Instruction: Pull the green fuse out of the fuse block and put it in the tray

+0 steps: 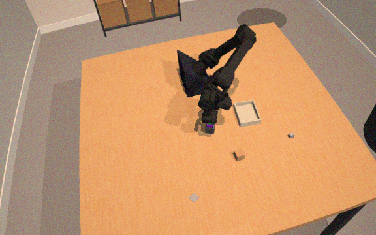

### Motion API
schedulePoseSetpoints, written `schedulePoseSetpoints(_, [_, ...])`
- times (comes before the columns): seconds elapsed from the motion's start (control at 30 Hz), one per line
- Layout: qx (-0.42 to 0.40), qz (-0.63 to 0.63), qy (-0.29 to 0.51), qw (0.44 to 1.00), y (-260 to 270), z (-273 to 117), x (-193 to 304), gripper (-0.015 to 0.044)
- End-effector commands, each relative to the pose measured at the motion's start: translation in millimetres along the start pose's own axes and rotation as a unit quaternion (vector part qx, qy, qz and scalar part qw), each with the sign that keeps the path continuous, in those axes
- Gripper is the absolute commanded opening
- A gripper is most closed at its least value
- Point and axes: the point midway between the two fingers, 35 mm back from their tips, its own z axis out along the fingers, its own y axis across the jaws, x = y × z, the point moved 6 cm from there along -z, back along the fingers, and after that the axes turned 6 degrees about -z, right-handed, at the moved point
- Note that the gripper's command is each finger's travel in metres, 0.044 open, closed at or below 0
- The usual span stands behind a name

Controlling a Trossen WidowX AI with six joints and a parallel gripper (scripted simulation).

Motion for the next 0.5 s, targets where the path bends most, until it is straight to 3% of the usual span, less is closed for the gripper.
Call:
schedulePoseSetpoints(0.0, [-0.028,-0.004,-0.002,1.000,11.5,2.5,8.2,0.0074])
schedulePoseSetpoints(0.47, [-0.028,-0.004,-0.002,1.000,11.4,9.8,8.0,0.0074])
